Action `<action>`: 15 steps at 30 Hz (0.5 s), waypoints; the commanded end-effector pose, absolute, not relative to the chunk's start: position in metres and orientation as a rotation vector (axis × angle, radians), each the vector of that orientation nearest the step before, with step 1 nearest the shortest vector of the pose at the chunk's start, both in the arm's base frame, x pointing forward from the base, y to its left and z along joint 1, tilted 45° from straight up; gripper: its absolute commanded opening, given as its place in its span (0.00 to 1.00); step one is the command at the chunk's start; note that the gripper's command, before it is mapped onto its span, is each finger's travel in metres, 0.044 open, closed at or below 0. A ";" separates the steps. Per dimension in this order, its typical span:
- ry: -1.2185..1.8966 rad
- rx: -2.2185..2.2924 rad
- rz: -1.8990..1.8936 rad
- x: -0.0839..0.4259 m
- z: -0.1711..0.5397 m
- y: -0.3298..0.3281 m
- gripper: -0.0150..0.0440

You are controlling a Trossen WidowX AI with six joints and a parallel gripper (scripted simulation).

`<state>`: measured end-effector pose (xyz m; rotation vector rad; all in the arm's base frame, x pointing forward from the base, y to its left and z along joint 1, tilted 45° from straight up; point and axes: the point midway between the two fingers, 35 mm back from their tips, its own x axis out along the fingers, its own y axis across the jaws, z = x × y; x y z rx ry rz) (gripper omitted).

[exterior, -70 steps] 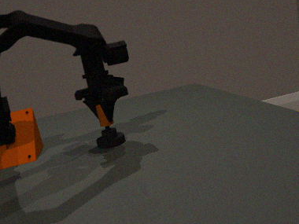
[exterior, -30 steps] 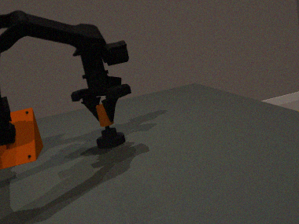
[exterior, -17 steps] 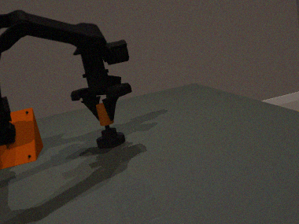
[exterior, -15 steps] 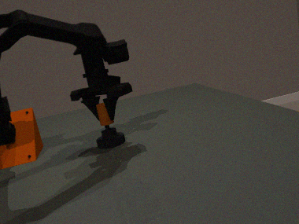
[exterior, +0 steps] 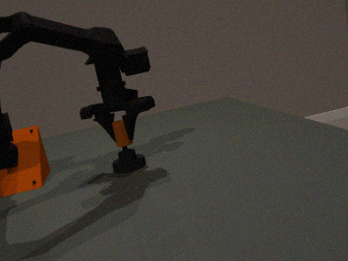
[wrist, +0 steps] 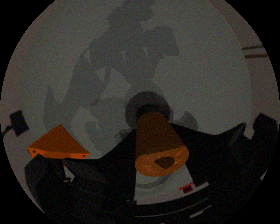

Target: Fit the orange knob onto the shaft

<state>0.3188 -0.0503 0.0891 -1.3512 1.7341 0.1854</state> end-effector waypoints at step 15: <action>1.734 -1.360 0.191 0.319 0.088 -0.052 0.25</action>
